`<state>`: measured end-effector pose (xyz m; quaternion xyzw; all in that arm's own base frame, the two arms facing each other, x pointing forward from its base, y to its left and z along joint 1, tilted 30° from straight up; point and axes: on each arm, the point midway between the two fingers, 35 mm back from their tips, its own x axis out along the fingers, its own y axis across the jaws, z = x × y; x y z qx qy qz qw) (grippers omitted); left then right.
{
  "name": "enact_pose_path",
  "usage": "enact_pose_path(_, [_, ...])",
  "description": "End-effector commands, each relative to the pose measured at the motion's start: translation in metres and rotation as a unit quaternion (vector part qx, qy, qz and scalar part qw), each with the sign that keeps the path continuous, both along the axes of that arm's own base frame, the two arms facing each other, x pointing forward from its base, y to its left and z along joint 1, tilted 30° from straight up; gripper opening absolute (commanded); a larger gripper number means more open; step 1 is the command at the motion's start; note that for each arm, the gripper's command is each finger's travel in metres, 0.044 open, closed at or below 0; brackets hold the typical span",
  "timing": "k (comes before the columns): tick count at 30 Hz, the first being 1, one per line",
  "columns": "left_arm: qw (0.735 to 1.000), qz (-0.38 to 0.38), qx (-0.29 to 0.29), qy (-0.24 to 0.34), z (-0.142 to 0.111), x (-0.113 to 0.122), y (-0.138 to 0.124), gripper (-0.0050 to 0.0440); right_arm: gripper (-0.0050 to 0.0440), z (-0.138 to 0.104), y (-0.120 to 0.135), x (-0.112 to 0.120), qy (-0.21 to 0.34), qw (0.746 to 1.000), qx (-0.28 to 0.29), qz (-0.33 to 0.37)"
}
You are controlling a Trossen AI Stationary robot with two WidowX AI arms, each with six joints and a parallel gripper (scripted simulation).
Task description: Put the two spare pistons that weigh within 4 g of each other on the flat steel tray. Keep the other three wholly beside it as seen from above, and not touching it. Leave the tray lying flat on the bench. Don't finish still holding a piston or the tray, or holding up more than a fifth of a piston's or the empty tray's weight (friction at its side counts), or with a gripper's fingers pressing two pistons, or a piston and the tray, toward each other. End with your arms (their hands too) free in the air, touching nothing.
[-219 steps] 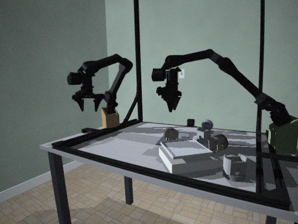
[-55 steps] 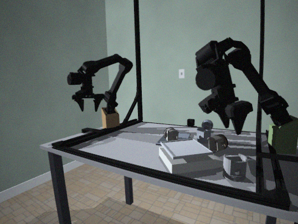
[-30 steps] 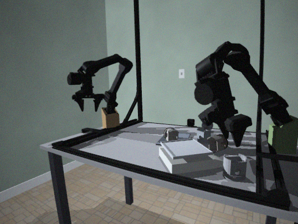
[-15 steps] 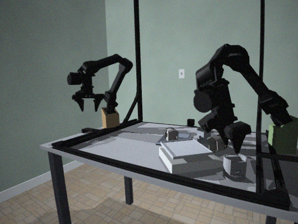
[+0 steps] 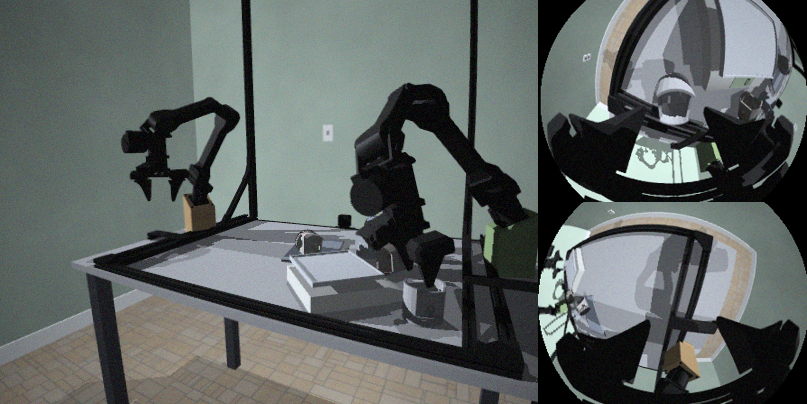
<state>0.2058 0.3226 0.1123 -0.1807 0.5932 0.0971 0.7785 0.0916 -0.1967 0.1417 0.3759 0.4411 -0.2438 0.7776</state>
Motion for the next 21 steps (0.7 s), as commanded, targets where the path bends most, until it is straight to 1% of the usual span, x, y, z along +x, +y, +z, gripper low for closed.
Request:
enact_pose_path(1, [1.000, 0.000, -0.005, 0.004, -0.010, 0.001, -0.002, 0.0378, 0.0440, 0.000, 0.000, 0.000, -0.001, 1.000, 0.000, 0.001])
enact_pose_path(21, [1.000, 0.000, -0.005, 0.004, -0.039, 0.009, -0.004, 0.0378, 0.0440, 0.000, 0.000, 0.000, -0.001, 1.000, 0.000, 0.001])
